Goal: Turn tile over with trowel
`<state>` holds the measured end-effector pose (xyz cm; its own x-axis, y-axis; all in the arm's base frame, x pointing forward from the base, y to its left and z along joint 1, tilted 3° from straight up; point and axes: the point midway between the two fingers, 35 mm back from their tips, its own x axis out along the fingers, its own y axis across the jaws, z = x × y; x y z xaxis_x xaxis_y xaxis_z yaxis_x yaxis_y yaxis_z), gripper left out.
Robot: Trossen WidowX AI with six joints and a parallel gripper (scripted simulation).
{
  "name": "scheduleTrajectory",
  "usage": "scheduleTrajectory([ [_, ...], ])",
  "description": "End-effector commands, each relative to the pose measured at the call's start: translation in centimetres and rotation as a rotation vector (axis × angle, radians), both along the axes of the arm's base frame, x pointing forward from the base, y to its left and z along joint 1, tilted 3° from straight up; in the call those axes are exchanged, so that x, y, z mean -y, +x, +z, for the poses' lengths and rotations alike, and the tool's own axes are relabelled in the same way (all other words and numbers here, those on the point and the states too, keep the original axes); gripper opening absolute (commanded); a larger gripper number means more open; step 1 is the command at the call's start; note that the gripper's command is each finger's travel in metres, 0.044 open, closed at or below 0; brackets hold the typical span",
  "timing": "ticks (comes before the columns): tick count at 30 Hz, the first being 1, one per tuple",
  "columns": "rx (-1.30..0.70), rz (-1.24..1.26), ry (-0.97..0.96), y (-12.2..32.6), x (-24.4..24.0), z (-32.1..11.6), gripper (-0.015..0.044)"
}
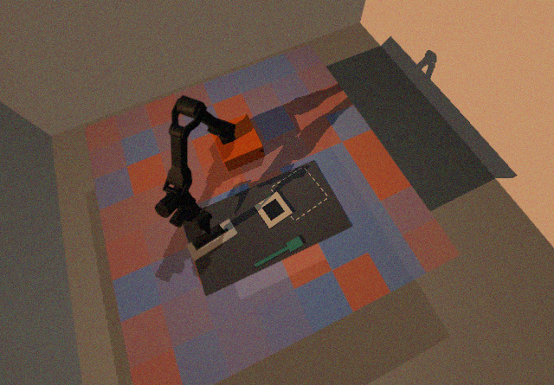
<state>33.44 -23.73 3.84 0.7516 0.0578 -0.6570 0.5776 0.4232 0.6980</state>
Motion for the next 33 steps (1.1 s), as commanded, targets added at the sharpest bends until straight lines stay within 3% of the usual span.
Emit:
scheduleTrajectory([
  [1,0.028,-0.069,0.101,-0.4,-0.5,0.0,0.0300],
  [8,0.066,-0.184,0.274,-1.1,-1.4,-0.1,0.0300],
  [33,0.067,-0.187,0.278,1.5,-1.5,-1.8,0.0300],
])
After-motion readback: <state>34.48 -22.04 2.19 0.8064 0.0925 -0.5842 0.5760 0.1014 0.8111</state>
